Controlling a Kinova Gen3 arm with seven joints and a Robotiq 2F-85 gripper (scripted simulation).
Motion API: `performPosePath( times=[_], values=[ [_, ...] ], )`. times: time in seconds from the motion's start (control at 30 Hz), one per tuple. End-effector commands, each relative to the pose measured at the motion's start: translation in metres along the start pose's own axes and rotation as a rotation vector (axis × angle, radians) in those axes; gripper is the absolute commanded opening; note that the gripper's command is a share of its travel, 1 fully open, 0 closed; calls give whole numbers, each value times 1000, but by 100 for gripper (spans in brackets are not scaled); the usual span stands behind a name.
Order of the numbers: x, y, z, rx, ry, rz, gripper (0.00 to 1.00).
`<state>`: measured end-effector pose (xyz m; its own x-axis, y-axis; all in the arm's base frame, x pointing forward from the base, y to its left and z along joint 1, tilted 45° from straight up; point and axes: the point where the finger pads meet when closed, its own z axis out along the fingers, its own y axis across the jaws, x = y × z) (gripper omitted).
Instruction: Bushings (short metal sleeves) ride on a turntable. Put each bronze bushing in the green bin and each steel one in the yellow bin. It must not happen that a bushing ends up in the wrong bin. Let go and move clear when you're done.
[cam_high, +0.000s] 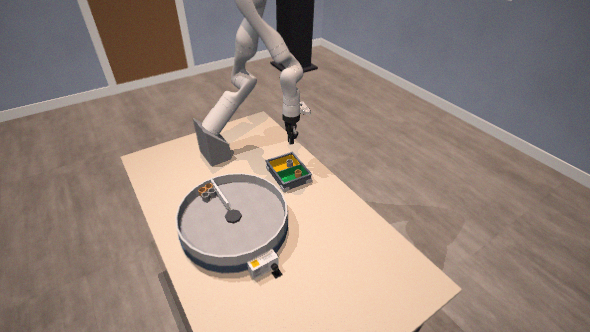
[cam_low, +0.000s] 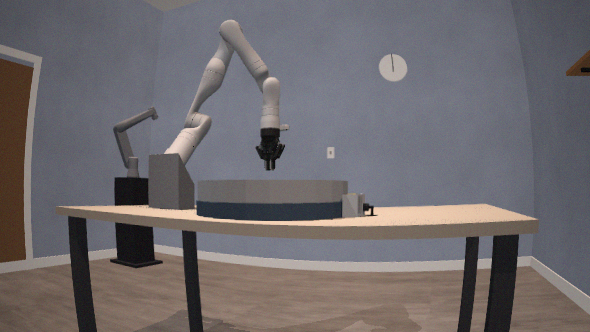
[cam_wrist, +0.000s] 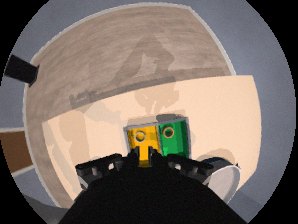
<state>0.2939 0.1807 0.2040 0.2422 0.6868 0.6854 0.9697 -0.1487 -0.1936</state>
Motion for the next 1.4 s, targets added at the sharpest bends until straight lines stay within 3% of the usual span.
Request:
performPosePath(
  times=[0.0, 0.93, 0.97, 1.03, 1.17, 1.27, 1.37],
  values=[
    [0, 0, 0, -1, 0, 0, 16],
    [0, 0, 0, -1, 0, 0, 16],
    [-10, 4, 0, -1, 0, 0, 14],
    [-10, 4, 0, -1, 0, 0, 14],
    [-52, 19, 2, -1, 1, 1, 14],
    [-52, 19, 2, -1, 1, 1, 14],
    [-83, 31, 4, -1, 1, 1, 14]
  ],
)
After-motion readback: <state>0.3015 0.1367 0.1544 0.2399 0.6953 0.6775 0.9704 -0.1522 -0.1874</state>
